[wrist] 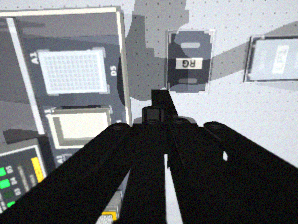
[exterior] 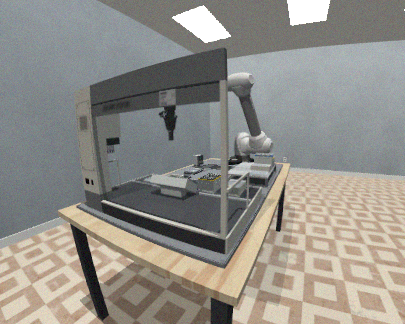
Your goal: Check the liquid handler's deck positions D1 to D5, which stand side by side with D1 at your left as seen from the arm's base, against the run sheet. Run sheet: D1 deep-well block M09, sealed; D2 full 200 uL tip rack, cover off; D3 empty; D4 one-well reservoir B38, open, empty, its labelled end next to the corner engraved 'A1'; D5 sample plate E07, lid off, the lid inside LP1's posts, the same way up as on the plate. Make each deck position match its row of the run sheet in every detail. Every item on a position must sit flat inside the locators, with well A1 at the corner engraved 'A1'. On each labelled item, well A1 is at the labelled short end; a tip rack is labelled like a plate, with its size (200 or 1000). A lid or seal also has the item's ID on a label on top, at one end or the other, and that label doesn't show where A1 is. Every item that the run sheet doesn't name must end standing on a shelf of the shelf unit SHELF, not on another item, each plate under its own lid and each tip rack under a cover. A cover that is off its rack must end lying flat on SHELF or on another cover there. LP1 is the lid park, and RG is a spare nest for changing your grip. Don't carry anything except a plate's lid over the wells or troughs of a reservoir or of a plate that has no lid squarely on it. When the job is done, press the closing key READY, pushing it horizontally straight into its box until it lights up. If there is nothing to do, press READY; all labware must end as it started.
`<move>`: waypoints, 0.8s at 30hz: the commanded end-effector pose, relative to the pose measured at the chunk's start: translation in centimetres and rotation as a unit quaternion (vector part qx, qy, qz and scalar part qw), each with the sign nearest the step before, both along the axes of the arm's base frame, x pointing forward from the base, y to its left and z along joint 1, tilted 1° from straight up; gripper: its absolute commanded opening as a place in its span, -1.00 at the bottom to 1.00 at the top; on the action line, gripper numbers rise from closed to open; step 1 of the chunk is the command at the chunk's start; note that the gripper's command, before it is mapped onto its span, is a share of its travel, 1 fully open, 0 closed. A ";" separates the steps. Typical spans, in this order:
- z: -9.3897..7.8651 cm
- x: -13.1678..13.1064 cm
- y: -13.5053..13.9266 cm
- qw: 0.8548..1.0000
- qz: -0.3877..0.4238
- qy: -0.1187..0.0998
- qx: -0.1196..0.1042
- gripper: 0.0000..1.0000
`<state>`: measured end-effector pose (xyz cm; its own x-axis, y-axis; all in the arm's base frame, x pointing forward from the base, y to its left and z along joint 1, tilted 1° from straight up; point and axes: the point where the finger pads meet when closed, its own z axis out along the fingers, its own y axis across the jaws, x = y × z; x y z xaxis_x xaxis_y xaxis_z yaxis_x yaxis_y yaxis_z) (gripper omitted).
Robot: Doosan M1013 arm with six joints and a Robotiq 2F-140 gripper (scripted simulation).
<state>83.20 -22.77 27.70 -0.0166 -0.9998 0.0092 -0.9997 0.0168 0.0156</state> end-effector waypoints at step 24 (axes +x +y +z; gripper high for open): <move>0.5 -0.1 0.9 0.999 -0.054 -0.003 -0.003 -0.80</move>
<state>83.20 -21.88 27.68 -0.1224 -0.9924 0.0110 -0.9924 0.1226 0.0140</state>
